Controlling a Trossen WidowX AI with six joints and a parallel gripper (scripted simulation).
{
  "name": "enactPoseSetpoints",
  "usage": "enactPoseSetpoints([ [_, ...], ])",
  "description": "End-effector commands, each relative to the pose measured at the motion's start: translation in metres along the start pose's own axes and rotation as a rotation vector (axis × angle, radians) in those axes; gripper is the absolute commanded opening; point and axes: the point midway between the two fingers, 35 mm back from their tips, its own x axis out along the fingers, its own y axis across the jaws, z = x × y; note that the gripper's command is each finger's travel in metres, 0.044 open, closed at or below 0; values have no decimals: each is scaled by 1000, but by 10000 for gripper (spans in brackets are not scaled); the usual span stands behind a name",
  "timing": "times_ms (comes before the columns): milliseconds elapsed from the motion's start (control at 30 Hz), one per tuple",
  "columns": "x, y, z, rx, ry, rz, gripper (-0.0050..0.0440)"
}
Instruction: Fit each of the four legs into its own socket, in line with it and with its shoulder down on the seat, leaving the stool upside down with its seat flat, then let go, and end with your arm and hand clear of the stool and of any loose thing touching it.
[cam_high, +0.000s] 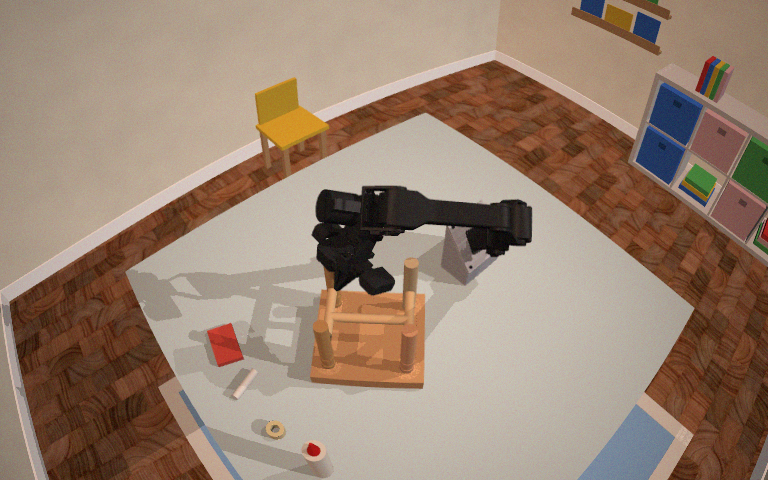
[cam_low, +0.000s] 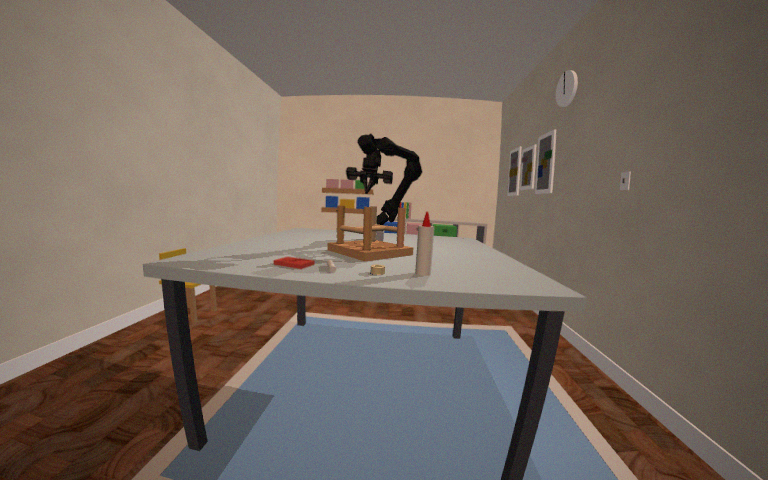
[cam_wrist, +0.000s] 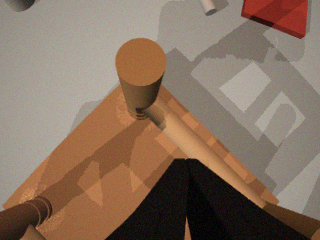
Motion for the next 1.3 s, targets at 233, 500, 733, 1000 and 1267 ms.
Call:
enactPoseSetpoints([
  [233, 39, 17, 48, 13, -37, 69, 0],
  [500, 39, 17, 48, 13, -37, 69, 0],
  [733, 55, 19, 38, 13, -37, 69, 0],
  [1000, 63, 20, 34, 13, -37, 69, 0],
  [1267, 72, 20, 30, 12, -37, 69, 0],
])
